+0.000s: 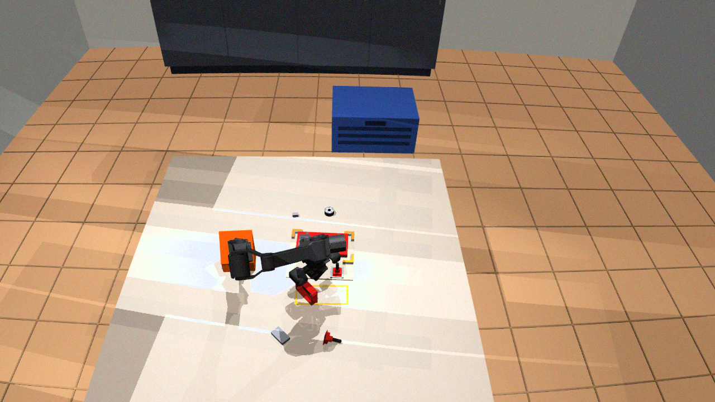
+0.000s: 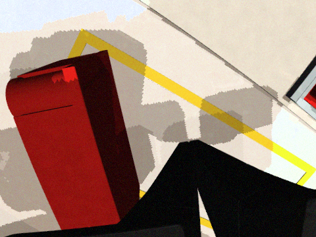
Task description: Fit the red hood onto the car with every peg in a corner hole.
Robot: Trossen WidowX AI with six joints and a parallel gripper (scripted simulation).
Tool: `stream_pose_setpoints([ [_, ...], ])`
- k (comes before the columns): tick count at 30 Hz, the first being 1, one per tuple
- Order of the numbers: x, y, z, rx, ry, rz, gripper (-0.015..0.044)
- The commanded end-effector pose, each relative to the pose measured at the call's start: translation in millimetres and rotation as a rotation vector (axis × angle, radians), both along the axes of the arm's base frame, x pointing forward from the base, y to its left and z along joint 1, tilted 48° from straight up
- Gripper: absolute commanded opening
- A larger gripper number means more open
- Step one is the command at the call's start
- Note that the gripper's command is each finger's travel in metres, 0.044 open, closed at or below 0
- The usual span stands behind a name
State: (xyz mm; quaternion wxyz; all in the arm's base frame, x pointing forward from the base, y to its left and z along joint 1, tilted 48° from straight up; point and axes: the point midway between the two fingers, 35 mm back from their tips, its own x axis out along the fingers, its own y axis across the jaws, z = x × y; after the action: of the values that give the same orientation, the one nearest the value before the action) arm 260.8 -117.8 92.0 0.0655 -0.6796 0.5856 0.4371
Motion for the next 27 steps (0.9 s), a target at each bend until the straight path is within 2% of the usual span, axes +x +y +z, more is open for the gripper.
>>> stream_pose_setpoints([
  [1,-1.9,-1.5,1.1,-0.003,0.000,0.004,0.0000],
  [27,-14.1,-7.2,9.3,-0.002,0.001,0.004,0.0000],
])
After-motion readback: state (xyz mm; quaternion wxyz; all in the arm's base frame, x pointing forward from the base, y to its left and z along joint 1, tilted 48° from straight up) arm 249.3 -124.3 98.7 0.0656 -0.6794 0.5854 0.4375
